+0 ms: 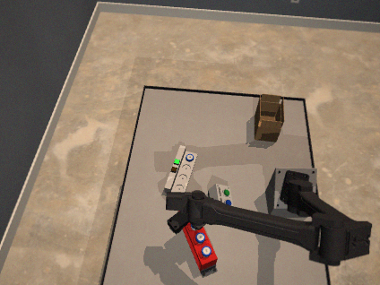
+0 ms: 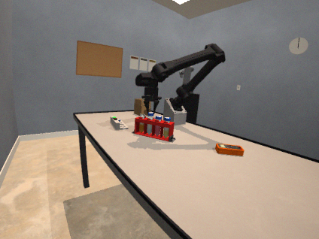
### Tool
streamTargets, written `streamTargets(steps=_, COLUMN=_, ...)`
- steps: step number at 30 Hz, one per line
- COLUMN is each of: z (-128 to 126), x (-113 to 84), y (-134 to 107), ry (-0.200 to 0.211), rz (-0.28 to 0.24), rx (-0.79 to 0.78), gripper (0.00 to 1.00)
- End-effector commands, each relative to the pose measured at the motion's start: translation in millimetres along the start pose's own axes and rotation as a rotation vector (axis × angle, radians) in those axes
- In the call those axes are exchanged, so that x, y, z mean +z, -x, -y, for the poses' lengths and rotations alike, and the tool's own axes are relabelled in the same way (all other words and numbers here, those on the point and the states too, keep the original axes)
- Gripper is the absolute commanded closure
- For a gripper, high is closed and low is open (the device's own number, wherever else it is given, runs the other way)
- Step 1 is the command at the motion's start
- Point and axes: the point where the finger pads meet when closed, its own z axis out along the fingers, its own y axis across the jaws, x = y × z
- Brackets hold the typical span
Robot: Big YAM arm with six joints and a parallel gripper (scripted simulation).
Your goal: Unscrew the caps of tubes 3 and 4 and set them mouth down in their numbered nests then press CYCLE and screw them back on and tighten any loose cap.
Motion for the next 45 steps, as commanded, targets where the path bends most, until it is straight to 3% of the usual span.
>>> streamTargets(steps=1, z=10, x=-10.4, y=13, ry=-0.027, rz=0.033, rx=-0.001, gripper=1.00)
streamTargets(steps=31, z=10, x=-13.4, y=17, ry=-0.019, rz=0.023, rx=-0.007, gripper=1.00)
streamTargets(steps=36, z=5, x=0.3, y=16, ry=-0.010, rz=0.013, rx=-0.014, gripper=1.00)
streamTargets(steps=45, z=4, x=3.6, y=4, ry=-0.005, rz=0.007, rx=0.004, gripper=1.00)
